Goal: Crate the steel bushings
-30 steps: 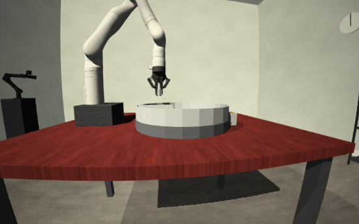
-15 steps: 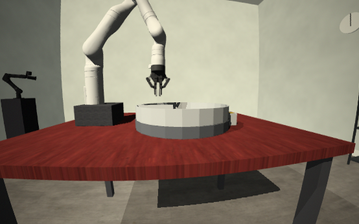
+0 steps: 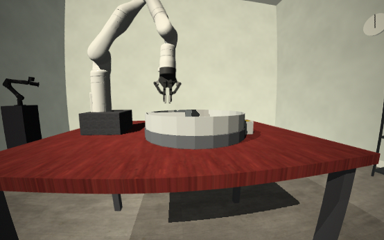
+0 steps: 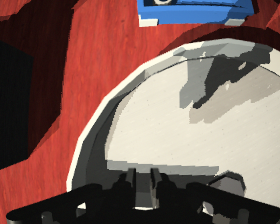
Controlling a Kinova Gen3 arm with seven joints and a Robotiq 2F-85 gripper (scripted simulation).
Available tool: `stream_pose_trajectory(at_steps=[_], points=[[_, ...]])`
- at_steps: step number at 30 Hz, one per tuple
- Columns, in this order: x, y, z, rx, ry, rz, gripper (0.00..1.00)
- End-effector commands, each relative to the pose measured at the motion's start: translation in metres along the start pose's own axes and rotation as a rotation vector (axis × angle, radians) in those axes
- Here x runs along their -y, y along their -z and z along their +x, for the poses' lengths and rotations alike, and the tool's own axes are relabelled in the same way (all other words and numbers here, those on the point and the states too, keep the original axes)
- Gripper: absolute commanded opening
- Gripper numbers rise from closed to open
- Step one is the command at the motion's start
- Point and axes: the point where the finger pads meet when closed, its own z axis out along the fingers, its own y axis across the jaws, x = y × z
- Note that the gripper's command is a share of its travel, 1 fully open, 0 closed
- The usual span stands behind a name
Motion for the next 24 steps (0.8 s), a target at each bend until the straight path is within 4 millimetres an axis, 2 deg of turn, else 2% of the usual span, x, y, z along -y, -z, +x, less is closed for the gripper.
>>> stream_pose_trajectory(at_steps=[1, 5, 17, 22, 24], points=[[0.001, 0.000, -0.010, 0.000, -0.019, -0.002, 0.14], [0.007, -0.002, -0.052, 0.001, -0.093, -0.002, 0.14], [0.007, -0.002, -0.052, 0.001, -0.093, -0.002, 0.14], [0.015, -0.004, -0.104, 0.006, -0.184, -0.006, 0.14], [0.015, -0.004, -0.104, 0.006, -0.184, -0.006, 0.14]])
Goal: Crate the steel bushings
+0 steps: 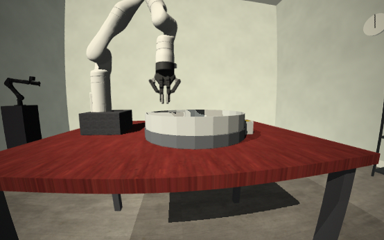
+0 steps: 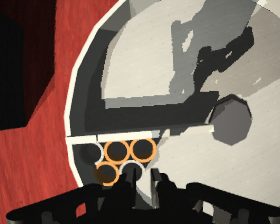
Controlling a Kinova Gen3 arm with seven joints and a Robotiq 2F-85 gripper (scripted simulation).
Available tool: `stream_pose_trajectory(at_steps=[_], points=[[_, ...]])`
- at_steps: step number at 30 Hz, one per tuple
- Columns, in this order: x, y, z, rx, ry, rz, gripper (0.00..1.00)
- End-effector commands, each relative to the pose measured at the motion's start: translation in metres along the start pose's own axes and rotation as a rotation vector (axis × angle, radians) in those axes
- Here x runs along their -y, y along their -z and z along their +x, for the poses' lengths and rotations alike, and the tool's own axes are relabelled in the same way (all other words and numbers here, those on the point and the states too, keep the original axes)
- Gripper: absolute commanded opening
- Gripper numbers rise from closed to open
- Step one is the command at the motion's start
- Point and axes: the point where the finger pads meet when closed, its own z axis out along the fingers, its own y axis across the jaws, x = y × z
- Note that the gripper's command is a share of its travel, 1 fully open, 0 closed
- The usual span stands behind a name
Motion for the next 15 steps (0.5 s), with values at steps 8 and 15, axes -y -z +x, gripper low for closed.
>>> stream_pose_trajectory(at_steps=[8, 15], points=[[0.0010, -0.0018, -0.0155, -0.005, -0.037, 0.003, 0.14], [0.0018, -0.0067, -0.0154, -0.030, -0.054, -0.008, 0.14]])
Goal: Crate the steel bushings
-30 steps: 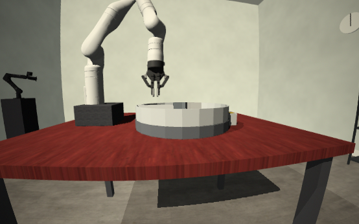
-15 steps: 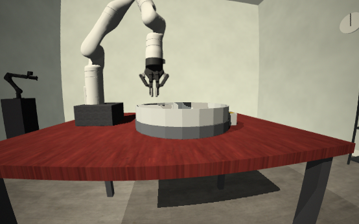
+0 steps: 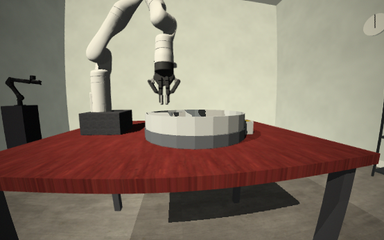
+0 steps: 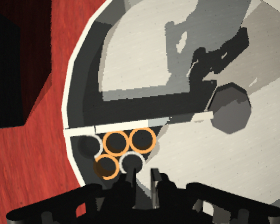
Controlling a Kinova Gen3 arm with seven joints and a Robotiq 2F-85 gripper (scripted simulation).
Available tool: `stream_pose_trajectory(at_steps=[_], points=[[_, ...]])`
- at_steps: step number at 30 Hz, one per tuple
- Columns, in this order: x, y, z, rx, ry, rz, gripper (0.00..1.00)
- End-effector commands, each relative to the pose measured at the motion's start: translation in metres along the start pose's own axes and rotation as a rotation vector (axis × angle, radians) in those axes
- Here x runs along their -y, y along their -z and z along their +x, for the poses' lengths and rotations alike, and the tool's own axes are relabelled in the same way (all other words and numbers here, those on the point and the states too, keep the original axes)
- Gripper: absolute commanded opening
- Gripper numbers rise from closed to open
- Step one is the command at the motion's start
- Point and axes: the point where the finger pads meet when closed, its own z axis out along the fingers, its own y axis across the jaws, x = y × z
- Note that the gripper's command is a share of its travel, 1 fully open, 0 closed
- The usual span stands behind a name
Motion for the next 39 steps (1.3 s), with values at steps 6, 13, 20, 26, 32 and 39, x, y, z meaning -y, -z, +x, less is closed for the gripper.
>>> stream_pose_trajectory(at_steps=[6, 13, 20, 26, 32, 39], points=[[0.001, -0.003, -0.003, -0.013, -0.015, -0.005, 0.14], [0.001, -0.005, -0.003, -0.012, -0.014, -0.004, 0.14], [0.001, -0.017, -0.002, -0.012, -0.014, -0.004, 0.14], [0.001, -0.017, -0.002, -0.012, -0.014, -0.004, 0.14], [0.000, -0.024, -0.003, -0.011, -0.013, -0.006, 0.14], [0.000, -0.030, -0.003, -0.011, -0.013, -0.006, 0.14]])
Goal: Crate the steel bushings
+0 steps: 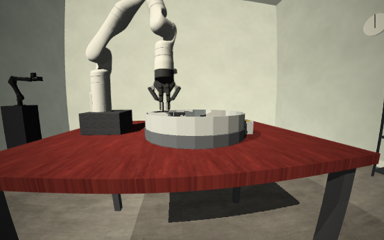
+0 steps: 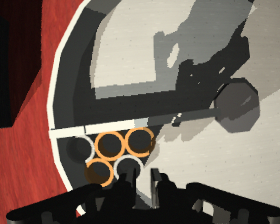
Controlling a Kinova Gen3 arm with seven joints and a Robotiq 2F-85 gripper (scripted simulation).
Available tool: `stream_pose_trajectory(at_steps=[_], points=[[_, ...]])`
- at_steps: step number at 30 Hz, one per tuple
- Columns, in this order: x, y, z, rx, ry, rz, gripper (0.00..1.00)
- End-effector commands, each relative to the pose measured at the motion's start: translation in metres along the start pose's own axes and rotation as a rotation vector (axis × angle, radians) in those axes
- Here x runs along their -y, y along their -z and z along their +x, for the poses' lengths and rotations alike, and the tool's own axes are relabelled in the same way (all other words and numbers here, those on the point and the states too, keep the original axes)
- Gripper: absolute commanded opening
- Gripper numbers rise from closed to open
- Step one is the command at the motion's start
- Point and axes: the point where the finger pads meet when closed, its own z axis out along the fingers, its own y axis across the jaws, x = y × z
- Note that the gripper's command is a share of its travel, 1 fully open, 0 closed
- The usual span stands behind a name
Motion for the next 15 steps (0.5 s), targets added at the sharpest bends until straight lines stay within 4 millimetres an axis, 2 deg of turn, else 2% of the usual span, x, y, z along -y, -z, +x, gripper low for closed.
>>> stream_pose_trajectory(at_steps=[1, 7, 12, 15], points=[[0.002, -0.003, 0.000, -0.002, -0.004, 0.002, 0.14], [0.002, -0.003, 0.000, -0.002, -0.004, 0.002, 0.14], [0.001, -0.016, -0.001, -0.001, -0.003, 0.001, 0.14], [0.001, -0.016, -0.001, -0.001, -0.003, 0.001, 0.14]])
